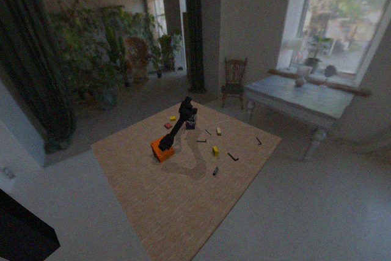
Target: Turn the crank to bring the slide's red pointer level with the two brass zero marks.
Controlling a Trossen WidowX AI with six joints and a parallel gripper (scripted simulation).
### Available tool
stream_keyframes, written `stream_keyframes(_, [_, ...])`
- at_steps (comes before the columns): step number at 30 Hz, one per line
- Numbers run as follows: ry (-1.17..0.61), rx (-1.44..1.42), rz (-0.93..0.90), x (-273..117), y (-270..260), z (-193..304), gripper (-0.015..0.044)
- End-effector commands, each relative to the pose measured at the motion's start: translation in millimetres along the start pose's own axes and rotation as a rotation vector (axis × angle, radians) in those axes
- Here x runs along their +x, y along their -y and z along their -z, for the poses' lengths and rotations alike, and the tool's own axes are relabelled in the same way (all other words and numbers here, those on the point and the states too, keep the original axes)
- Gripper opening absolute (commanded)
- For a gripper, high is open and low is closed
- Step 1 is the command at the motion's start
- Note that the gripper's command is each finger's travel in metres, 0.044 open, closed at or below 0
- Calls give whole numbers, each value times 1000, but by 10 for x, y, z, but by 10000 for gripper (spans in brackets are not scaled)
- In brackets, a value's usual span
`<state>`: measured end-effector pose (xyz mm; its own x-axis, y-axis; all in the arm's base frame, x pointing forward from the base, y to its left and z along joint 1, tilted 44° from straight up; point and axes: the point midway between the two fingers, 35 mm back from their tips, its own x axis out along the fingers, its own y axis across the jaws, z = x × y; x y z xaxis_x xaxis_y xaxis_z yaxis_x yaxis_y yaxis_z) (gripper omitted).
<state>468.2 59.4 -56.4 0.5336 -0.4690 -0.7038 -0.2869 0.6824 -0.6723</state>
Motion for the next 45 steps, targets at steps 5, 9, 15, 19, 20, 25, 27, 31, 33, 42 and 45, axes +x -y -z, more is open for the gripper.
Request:
stream_keyframes(5, [0, 0, 1, 1, 2, 1, 361])
stream_keyframes(9, [0, 0, 1, 1, 2, 1, 256])
stream_keyframes(15, [0, 0, 1, 1, 2, 1, 99])
stream_keyframes(19, [0, 0, 1, 1, 2, 1, 0])
stream_keyframes(20, [0, 0, 1, 1, 2, 1, 0])
stream_keyframes(25, [0, 0, 1, 1, 2, 1, 0])
stream_keyframes(27, [0, 0, 1, 1, 2, 1, 0])
stream_keyframes(31, [0, 0, 0, 0, 0, 0, 0])
stream_keyframes(33, [0, 0, 0, 0, 0, 0, 0])
stream_keyframes(42, [0, 0, 0, 0, 0, 0, 131])
stream_keyframes(45, [0, 0, 0, 0, 0, 0, 210])
